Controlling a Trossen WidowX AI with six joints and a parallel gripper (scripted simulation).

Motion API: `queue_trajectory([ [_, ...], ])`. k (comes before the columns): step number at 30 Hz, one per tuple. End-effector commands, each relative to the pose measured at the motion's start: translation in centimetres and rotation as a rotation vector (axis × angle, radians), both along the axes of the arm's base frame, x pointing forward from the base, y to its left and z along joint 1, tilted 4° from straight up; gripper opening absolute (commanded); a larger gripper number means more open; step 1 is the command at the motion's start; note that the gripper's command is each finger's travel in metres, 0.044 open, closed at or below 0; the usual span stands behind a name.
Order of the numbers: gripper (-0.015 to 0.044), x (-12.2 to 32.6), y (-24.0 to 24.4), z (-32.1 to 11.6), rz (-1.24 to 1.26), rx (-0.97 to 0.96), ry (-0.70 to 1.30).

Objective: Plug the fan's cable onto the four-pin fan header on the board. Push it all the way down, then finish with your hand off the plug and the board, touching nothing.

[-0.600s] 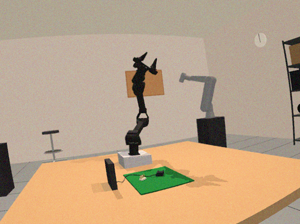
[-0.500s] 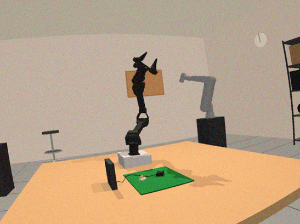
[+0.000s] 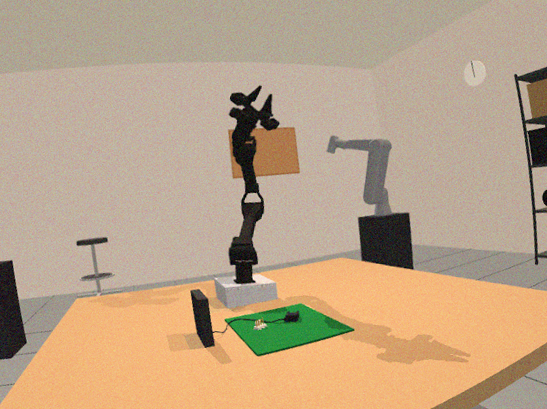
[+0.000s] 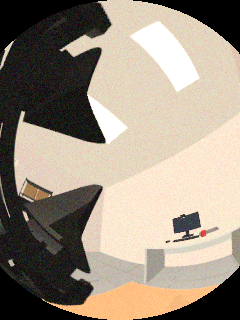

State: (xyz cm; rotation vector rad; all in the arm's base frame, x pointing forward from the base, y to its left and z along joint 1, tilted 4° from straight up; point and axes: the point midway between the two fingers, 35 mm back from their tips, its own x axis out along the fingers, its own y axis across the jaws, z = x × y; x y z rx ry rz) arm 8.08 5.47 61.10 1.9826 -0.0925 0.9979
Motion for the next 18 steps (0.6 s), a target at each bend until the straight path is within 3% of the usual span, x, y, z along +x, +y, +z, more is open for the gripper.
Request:
queue_trajectory([
  [1, 0.021, 4.7, -1.8, -1.4, -0.029, -0.006, 0.114],
  [13, 0.021, 16.9, -4.4, -8.2, -0.128, -0.126, 0.45],
  [18, 0.021, 22.5, -4.9, -13.7, -0.174, -0.27, 0.652],
])
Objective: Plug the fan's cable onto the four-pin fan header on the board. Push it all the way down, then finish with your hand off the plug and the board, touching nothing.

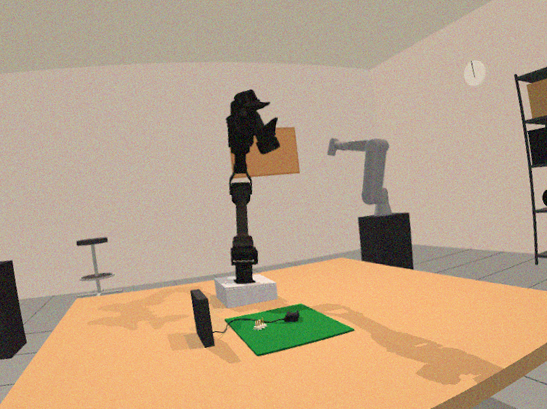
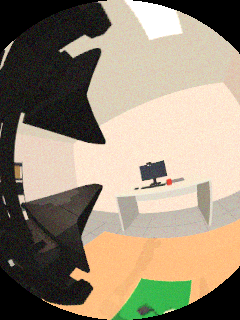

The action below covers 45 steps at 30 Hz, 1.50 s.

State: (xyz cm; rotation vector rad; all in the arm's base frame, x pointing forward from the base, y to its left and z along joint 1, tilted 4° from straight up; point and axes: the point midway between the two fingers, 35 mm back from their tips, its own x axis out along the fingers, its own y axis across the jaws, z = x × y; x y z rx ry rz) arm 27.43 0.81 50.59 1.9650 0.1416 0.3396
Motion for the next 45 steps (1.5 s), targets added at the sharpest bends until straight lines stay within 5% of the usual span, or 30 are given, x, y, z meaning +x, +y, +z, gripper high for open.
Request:
queue_trajectory([
  [1, 0.021, 4.2, -0.4, -4.5, -0.013, -0.109, 0.165],
  [13, 0.021, 11.0, 0.4, -23.0, 0.197, -0.633, 0.735],
  [24, 0.021, 6.4, 2.5, -39.1, 0.944, -1.135, 1.162],
  [45, 0.021, 5.5, 3.3, -47.3, 1.089, -1.178, 1.194],
])
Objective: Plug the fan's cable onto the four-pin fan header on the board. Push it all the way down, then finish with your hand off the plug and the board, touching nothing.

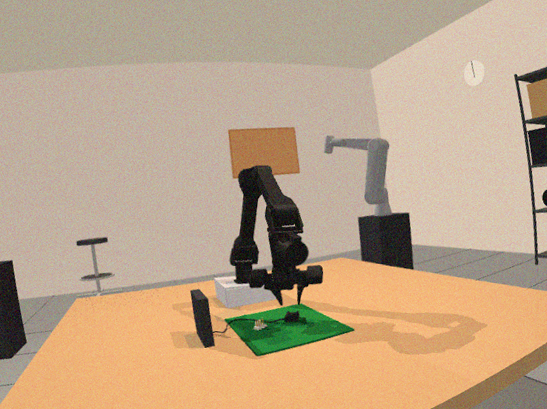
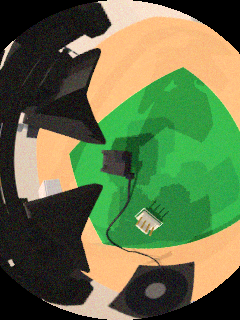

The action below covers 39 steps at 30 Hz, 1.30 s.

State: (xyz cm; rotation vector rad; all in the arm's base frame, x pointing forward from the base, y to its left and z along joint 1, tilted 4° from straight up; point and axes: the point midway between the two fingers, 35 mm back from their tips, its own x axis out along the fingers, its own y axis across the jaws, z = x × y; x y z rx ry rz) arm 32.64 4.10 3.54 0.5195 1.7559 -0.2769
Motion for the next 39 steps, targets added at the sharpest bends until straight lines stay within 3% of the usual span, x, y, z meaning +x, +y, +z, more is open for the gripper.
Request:
queue_trajectory([
  [1, 0.021, 0.3, 0.0, -0.3, 0.0, -0.005, -0.013],
  [33, 0.021, 0.4, 0.3, -4.2, 0.0, -0.005, -0.013],
  [37, 0.0105, 0.5, 0.3, -3.9, 0.004, 0.0, -0.018],
  [39, 0.0092, 0.5, 0.3, -3.9, 0.004, 0.0, -0.018],
])
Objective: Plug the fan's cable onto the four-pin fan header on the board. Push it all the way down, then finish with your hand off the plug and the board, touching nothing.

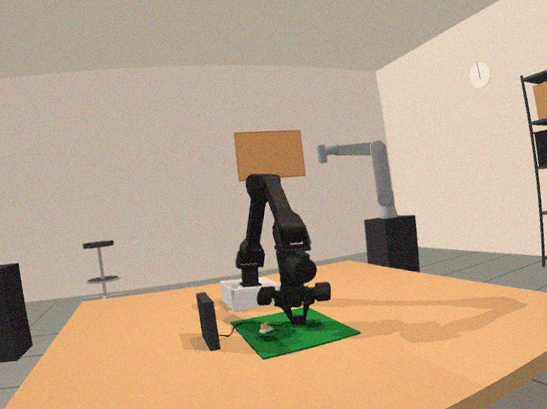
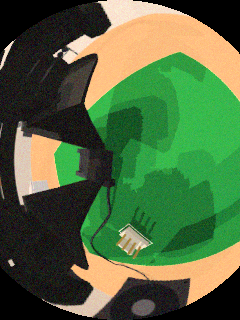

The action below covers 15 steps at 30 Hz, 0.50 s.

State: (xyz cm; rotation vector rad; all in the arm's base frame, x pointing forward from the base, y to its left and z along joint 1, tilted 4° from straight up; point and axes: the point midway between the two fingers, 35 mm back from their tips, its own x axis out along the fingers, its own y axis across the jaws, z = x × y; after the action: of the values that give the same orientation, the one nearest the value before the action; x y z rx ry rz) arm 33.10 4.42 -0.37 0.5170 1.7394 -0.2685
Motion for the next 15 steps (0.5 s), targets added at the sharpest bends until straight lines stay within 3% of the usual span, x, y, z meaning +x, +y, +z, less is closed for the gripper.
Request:
queue_trajectory([
  [1, 0.0085, 0.0, 0.0, 0.0, 0.0, 0.0, 0.0],
  [8, 0.0038, 0.0, 0.0, 0.0, 0.0, 0.0, 0.0],
  [10, 0.0, 0.0, 0.0, 0.2, 0.0, 0.0, 0.0],
  [15, 0.0, 0.2, -0.1, 1.7, -0.001, -0.001, 0.0],
])
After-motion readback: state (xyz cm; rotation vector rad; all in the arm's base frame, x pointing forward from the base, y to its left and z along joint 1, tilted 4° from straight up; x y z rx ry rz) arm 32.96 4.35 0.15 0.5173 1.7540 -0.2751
